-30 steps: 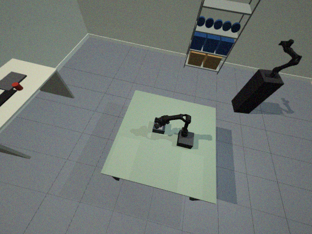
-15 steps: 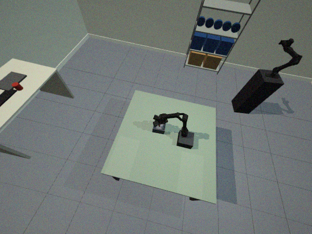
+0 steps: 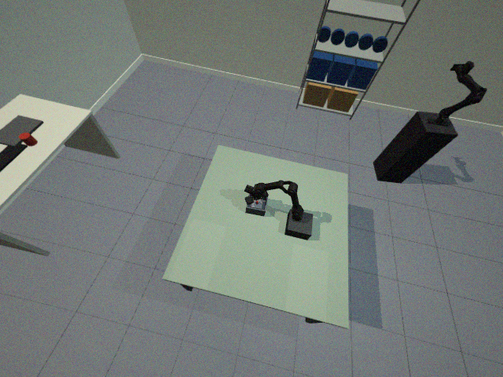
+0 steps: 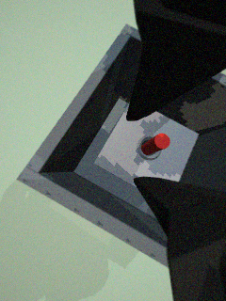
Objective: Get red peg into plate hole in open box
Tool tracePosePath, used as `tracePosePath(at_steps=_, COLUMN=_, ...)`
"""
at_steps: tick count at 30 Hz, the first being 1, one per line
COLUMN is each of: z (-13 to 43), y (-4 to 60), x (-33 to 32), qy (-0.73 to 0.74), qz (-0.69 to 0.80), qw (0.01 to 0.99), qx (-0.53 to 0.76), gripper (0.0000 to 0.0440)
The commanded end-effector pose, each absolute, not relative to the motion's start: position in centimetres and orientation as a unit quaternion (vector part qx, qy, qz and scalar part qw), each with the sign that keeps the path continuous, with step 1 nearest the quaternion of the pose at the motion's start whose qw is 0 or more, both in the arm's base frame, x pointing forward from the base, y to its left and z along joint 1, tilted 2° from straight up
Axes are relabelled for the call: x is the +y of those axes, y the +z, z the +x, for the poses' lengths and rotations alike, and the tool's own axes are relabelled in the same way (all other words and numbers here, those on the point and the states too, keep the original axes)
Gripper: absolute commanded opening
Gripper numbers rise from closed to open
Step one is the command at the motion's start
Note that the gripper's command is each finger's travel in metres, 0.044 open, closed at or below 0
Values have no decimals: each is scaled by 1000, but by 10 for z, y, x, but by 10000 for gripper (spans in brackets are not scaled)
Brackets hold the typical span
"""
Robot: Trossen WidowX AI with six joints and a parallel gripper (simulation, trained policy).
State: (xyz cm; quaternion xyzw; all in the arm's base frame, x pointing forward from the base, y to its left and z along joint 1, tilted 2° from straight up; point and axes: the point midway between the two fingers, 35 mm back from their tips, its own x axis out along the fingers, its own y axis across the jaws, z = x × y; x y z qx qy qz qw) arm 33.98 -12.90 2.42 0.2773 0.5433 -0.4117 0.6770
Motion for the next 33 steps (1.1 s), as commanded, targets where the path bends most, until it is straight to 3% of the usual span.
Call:
tracePosePath(at_steps=1, z=349, y=25, x=-137, qy=-410, qz=268, qw=683, qx=541, gripper=320)
tracePosePath(at_steps=8, z=368, y=31, x=-153, qy=-409, qz=258, qw=700, qx=526, gripper=440)
tracePosePath(at_steps=33, z=394, y=55, x=-190, qy=-425, qz=253, qw=733, qx=466, gripper=440)
